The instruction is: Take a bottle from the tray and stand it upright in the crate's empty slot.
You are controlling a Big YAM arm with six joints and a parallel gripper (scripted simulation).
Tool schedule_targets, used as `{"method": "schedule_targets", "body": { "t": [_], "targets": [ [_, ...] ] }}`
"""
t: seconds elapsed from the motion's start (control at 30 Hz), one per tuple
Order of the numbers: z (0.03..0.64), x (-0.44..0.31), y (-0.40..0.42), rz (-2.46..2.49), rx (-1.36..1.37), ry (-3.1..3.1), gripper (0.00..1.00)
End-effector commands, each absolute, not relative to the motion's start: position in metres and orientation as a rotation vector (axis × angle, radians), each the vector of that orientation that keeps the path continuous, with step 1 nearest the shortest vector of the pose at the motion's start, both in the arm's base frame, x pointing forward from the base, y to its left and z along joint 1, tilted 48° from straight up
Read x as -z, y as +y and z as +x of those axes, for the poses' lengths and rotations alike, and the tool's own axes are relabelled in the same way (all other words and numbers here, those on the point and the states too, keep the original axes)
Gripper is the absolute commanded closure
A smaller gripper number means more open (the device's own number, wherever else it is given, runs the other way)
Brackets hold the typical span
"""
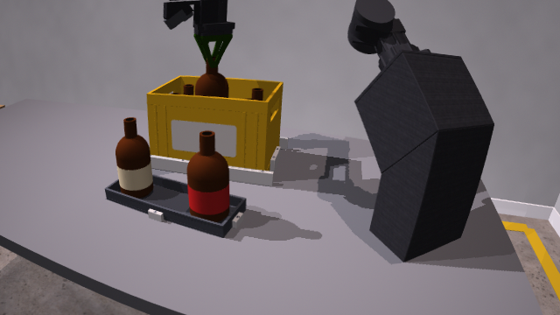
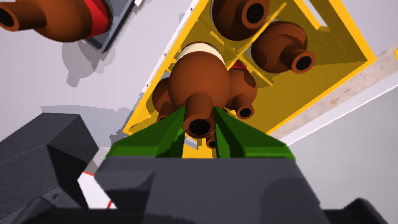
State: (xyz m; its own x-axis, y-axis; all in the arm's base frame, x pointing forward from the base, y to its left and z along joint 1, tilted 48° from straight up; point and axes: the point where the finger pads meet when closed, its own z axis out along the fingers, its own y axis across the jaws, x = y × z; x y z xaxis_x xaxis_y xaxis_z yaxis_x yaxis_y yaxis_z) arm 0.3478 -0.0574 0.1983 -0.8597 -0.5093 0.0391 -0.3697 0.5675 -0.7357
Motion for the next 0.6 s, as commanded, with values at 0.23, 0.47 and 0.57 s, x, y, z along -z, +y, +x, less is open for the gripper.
{"method": "schedule_targets", "body": {
  "t": [0.23,0.47,0.57],
  "targets": [
    [0.356,-0.193,-0.06,-0.758,1.162,2.606,1.0],
    [0.359,-0.185,-0.066,-0.764,1.163,2.61,1.0],
    [0.361,-0.191,-0.072,-0.732,1.164,2.601,1.0]
  ]
}}
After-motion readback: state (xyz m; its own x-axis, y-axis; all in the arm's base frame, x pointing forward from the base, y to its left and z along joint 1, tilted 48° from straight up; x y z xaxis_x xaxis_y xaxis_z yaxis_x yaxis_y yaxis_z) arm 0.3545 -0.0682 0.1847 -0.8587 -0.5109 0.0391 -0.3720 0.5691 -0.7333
